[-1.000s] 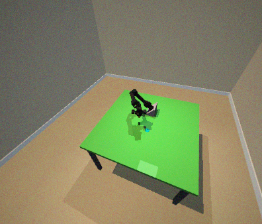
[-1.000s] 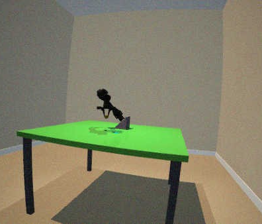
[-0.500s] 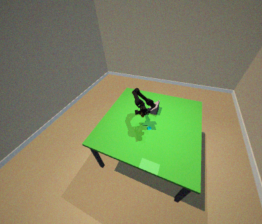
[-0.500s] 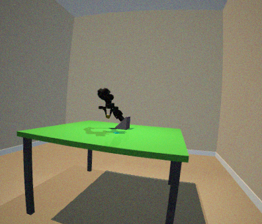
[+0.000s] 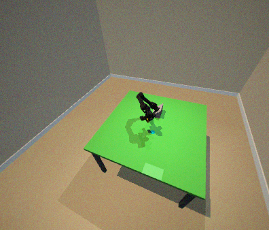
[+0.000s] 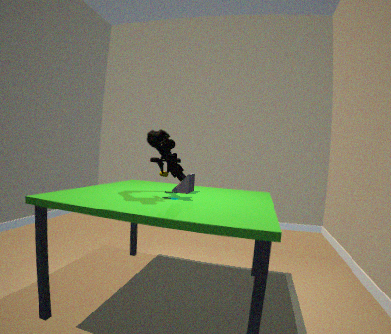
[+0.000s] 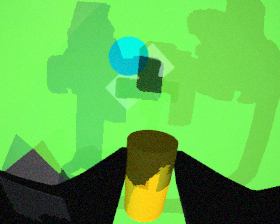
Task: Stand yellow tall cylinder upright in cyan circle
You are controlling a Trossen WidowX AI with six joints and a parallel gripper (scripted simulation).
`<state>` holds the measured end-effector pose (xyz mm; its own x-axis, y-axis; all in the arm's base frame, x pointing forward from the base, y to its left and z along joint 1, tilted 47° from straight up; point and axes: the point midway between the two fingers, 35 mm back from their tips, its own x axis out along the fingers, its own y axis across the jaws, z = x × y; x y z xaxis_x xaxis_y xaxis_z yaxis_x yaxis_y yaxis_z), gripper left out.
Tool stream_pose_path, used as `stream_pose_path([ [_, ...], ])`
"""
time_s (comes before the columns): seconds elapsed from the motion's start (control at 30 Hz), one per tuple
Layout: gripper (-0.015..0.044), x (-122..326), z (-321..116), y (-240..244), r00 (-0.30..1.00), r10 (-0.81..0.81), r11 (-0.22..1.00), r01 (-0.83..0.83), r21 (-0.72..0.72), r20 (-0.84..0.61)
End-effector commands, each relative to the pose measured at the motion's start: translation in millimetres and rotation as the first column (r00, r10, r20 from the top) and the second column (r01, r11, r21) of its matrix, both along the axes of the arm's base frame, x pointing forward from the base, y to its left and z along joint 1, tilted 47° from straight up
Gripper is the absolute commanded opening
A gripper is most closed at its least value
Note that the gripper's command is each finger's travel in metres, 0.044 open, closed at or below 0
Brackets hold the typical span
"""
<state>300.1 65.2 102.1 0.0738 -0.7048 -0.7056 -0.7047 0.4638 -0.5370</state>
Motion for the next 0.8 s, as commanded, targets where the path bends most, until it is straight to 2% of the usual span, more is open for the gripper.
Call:
stream_pose_path([
  [0.0, 0.0105, 5.9, -7.8, 9.5, 0.998, 0.05, 0.999, -0.05, -0.003, -0.049],
  [0.77, 0.0105, 26.2, -50.4, 53.5, 0.918, 0.279, 0.956, -0.293, -0.006, -0.282],
])
